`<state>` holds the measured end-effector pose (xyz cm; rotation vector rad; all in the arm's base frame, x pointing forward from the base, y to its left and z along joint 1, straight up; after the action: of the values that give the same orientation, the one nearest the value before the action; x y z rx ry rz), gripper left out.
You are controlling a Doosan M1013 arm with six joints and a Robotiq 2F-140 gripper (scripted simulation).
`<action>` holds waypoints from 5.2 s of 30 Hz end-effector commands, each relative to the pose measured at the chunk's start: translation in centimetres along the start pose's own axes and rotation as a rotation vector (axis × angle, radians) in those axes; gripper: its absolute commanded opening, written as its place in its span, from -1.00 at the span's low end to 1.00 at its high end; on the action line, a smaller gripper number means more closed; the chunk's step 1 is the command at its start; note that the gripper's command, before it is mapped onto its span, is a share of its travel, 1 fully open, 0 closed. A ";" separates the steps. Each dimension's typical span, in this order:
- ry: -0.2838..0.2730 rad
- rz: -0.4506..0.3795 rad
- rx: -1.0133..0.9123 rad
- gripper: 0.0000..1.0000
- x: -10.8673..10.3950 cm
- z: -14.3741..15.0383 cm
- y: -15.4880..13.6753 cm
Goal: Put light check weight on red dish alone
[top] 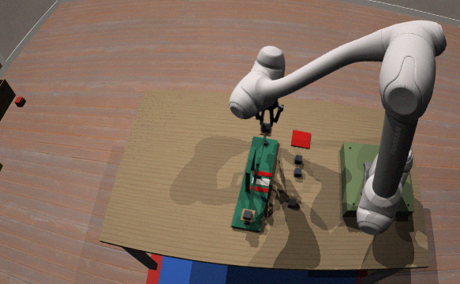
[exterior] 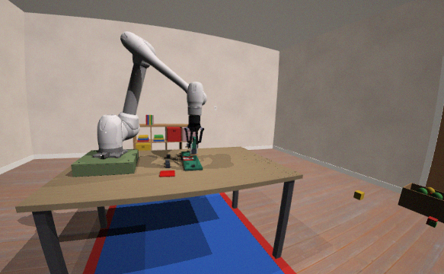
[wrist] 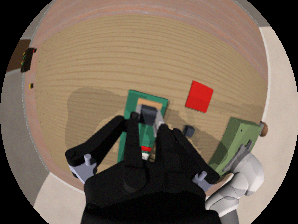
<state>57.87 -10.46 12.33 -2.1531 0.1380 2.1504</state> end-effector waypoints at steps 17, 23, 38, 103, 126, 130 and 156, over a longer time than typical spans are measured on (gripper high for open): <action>0.003 0.000 0.003 -0.51 1.6 0.1 -0.6; 0.003 0.000 0.003 -0.51 1.8 0.1 -0.7; 0.003 0.000 0.003 -0.51 2.3 0.1 -0.9; 0.003 0.000 0.003 -0.30 -2.0 0.1 -0.9; 0.003 0.000 0.003 1.00 -6.7 0.1 -0.9; 0.003 0.000 0.003 1.00 -6.7 0.1 -0.9; 0.003 0.000 0.003 1.00 -12.3 0.2 -0.9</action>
<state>57.83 -9.72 22.60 -2.1590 0.1377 2.1455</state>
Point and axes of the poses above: the point where the finger pads meet when closed, its own x axis out along the fingers, its own z axis across the jaws, y = z × x, the point moved 5 cm from there along -x, back along the fingers, and after that the axes turned 12 degrees about x, right-handed, at the moved point
